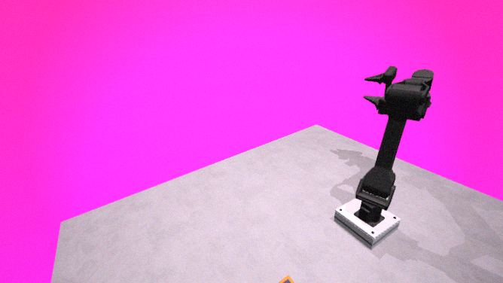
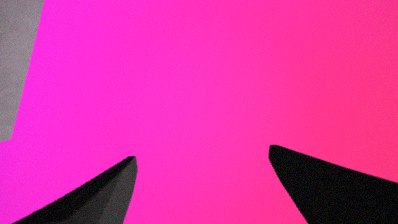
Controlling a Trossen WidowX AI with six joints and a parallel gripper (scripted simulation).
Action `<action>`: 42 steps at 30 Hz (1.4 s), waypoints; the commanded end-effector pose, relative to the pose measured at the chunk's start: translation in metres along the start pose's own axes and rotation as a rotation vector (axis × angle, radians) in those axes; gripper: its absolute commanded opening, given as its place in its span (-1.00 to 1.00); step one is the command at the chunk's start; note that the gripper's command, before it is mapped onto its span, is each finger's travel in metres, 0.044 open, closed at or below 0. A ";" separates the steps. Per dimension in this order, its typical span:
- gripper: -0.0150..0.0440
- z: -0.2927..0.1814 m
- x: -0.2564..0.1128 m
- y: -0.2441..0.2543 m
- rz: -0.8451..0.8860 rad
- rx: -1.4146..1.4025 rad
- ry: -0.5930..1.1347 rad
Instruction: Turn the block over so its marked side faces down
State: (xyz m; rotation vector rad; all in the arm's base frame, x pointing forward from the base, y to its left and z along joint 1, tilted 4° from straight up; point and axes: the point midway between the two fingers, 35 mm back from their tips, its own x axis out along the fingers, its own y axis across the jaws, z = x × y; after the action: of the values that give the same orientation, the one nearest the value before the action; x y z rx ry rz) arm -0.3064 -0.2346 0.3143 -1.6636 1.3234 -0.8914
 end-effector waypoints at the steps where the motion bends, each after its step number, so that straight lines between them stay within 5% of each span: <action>1: 0.95 0.000 0.001 0.000 -0.002 0.005 0.000; 11: 1.00 0.019 0.087 -0.010 -0.084 0.394 -0.060; 20: 1.00 0.089 0.200 -0.016 -0.032 0.861 -0.213; 30: 1.00 0.223 0.283 -0.031 0.198 1.183 -0.404; 42: 1.00 0.419 0.306 -0.054 0.673 1.465 -0.549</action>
State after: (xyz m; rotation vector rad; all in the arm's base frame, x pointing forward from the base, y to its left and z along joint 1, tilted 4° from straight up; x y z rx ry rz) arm 0.1151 -0.4682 0.2129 -0.3010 0.4172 -0.6510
